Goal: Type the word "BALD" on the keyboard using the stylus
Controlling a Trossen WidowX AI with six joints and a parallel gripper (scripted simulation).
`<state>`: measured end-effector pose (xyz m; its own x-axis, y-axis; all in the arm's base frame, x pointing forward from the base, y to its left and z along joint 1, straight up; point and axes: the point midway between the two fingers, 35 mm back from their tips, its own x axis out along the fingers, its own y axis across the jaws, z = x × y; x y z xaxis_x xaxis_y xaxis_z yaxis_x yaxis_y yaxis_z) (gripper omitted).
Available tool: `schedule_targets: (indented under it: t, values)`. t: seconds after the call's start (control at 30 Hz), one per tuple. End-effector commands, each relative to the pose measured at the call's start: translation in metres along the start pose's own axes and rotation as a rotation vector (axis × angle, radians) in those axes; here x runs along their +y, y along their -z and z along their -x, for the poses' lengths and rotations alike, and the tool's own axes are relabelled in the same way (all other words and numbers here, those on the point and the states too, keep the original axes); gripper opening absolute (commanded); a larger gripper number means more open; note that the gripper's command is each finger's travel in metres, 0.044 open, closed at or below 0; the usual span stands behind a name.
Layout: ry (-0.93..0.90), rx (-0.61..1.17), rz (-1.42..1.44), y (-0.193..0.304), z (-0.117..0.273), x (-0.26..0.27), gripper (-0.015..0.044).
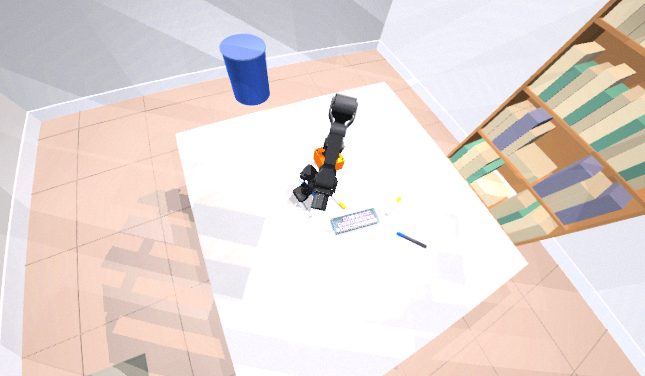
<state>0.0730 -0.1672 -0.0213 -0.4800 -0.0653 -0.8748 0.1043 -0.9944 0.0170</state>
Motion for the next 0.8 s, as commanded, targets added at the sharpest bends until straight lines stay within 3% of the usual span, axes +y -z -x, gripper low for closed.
schedule_targets:
  t: [0.0,0.6,0.77]
  values:
    - [0.006,-0.008,-0.001,0.0010,-0.0042,-0.0011,0.0150]
    - [0.006,-0.008,-0.001,0.0057,-0.0127,-0.0013,0.0150]
    - [0.002,-0.002,0.001,0.0057,-0.0109,-0.0006,0.0019]
